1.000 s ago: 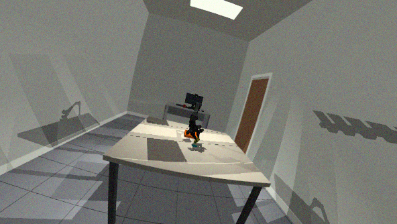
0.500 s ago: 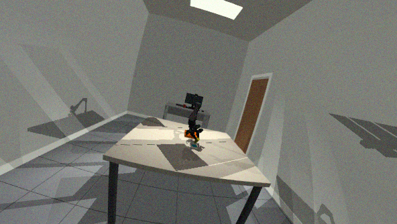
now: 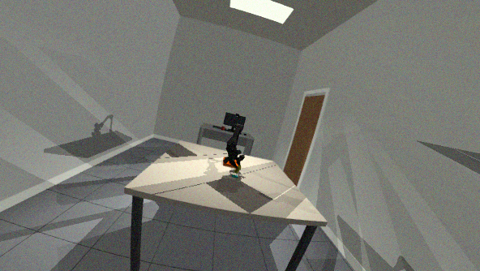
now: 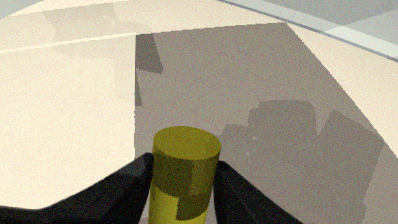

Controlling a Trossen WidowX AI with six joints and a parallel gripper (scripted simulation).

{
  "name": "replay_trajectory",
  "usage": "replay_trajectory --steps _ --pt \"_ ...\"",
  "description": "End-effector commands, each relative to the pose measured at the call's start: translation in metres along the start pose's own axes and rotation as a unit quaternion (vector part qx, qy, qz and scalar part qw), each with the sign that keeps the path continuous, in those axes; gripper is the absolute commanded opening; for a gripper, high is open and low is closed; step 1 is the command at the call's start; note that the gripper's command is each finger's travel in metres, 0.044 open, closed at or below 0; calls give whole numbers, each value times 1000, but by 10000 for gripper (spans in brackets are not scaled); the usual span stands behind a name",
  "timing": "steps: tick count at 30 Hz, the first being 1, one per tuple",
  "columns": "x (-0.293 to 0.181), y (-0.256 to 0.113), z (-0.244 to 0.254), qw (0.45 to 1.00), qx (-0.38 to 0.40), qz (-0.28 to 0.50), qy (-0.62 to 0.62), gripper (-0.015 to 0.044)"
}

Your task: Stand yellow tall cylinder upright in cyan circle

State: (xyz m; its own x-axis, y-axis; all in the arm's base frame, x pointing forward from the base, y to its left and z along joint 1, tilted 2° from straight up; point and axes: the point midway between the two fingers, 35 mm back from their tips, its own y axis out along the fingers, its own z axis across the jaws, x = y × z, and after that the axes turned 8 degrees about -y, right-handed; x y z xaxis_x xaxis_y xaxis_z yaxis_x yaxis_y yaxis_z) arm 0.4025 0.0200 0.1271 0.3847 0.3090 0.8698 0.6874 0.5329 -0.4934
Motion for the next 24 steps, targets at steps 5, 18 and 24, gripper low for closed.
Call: replay_trajectory --steps 5,18,24 --pt "-1 -4 1 1000 3 -25 0 105" --pt "-2 -11 2 998 6 -62 -5 105" --pt "-2 -15 4 997 8 -78 -8 105"
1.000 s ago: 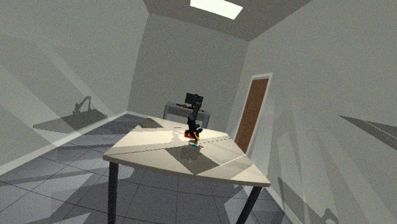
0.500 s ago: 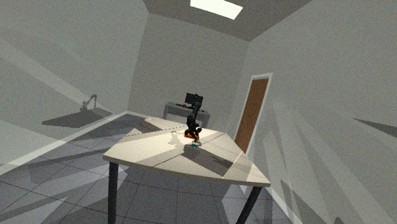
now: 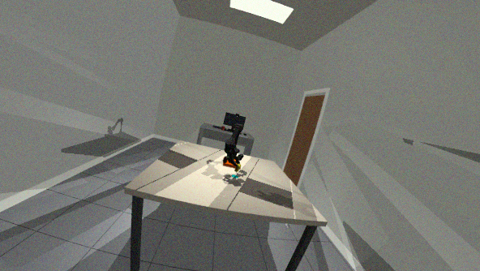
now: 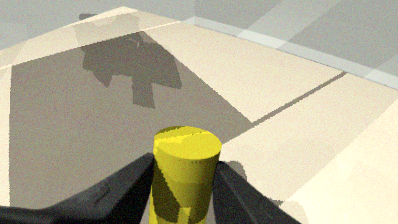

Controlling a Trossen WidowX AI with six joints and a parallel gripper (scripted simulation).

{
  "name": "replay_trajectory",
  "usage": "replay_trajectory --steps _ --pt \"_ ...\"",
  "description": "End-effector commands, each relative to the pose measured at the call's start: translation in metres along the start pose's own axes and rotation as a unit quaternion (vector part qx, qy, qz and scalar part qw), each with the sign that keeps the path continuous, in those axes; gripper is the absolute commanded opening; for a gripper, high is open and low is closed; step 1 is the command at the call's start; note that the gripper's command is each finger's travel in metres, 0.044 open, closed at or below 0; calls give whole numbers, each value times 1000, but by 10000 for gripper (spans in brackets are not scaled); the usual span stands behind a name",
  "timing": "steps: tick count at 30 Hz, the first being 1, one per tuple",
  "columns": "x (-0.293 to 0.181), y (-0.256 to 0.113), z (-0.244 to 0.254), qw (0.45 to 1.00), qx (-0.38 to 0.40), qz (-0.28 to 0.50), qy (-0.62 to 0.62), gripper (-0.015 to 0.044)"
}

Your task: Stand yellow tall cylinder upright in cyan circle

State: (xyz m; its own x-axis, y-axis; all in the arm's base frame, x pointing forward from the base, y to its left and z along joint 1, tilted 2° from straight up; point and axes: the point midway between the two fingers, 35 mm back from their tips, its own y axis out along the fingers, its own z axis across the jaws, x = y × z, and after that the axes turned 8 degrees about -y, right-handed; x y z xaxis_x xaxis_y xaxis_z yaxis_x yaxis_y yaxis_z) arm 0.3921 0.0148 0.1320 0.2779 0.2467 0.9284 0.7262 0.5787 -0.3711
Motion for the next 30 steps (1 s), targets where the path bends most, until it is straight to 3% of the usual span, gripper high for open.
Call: replay_trajectory --steps 1,30 --pt "0 -3 2 1000 3 -12 0 105" --pt "-1 -24 14 996 17 -83 -23 105"
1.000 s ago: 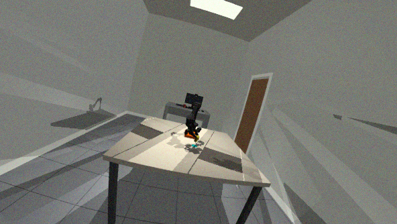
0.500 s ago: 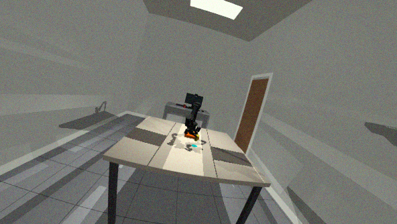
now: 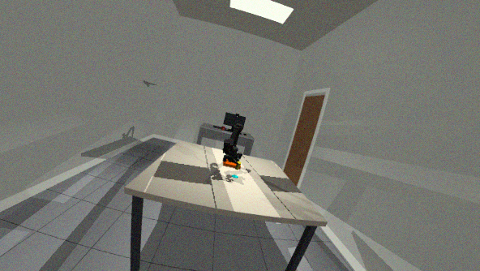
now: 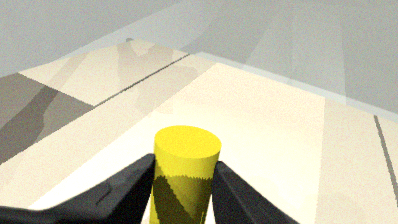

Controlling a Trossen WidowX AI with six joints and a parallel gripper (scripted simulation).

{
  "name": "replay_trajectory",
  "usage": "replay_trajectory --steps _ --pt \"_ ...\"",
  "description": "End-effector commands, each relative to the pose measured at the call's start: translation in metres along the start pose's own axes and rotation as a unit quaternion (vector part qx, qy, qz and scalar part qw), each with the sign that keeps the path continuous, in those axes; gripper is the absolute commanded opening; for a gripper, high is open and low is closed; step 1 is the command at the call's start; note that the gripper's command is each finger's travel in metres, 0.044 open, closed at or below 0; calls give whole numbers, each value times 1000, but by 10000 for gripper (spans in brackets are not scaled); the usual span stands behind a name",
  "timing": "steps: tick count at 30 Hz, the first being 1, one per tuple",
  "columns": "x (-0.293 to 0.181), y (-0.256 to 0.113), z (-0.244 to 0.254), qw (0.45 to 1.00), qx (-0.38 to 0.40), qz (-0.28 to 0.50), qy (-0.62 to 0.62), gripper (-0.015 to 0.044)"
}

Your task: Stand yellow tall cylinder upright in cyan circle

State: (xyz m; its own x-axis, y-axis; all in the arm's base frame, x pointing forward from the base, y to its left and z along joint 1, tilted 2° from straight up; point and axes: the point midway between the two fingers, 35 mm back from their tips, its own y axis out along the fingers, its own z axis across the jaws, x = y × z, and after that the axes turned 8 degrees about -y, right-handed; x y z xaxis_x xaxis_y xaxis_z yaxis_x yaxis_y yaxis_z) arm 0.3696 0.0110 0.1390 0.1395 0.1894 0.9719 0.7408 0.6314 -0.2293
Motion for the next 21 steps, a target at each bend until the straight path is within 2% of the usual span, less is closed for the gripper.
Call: replay_trajectory --steps 1,21 --pt "0 -4 3 1000 4 -10 -2 105" --pt "1 -20 17 998 18 -51 -24 105"
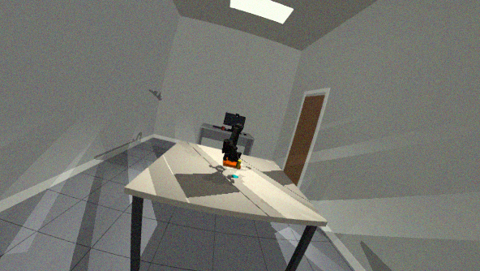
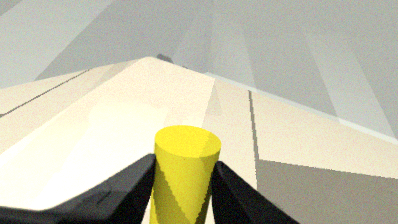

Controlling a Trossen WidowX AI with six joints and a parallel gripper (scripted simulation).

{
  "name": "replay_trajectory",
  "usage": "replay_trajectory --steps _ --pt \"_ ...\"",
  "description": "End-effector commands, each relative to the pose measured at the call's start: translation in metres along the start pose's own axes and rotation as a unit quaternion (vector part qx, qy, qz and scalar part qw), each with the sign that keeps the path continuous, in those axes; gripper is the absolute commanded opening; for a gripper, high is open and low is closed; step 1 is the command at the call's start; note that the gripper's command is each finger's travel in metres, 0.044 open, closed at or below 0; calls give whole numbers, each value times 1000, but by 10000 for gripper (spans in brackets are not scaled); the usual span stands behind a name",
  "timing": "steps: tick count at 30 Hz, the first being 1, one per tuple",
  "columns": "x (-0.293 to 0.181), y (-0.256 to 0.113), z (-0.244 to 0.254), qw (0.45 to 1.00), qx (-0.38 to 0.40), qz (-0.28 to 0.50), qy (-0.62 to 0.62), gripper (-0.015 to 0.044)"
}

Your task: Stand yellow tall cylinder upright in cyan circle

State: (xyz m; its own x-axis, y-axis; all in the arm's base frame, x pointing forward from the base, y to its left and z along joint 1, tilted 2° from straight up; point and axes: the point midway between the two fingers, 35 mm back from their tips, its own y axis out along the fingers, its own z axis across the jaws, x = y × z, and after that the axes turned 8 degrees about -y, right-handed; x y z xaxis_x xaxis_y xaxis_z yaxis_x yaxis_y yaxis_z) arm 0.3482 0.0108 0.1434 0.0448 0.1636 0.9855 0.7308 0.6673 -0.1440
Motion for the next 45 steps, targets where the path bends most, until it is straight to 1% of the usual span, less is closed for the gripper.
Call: replay_trajectory --steps 1,28,45 --pt "0 -4 4 1000 5 -9 -3 105" --pt "3 -27 30 997 29 -52 -38 105" --pt "3 -27 31 997 29 -53 -39 105"
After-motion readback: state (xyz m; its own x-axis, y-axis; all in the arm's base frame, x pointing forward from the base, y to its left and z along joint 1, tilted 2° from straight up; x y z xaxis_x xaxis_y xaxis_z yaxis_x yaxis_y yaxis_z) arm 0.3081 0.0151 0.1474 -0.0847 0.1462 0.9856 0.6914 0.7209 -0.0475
